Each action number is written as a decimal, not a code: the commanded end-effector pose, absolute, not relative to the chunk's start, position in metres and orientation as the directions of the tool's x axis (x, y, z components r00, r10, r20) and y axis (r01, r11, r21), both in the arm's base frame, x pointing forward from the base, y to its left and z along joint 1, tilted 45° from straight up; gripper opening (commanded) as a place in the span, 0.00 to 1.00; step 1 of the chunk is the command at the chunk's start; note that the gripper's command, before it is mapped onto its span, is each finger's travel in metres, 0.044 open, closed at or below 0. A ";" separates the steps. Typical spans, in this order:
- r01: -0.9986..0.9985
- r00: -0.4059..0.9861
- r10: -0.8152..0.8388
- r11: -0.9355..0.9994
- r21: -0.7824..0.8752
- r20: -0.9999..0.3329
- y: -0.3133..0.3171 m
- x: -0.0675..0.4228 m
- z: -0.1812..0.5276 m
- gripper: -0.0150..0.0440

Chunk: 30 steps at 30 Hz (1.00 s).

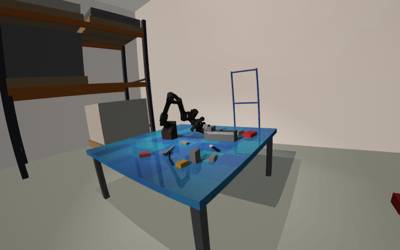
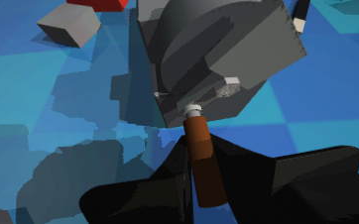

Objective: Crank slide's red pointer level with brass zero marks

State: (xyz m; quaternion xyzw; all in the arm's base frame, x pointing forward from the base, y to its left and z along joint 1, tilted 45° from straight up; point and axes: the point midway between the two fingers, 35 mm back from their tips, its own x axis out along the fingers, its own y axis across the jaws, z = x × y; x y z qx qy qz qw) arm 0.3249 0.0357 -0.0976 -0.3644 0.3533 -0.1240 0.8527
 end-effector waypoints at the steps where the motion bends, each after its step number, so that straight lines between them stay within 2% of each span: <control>1: -0.064 0.727 -0.449 0.710 -0.702 -0.520 0.045 0.324 -0.098 0.25; 30: -0.064 0.727 -0.448 0.711 -0.700 -0.521 0.067 0.323 -0.080 0.25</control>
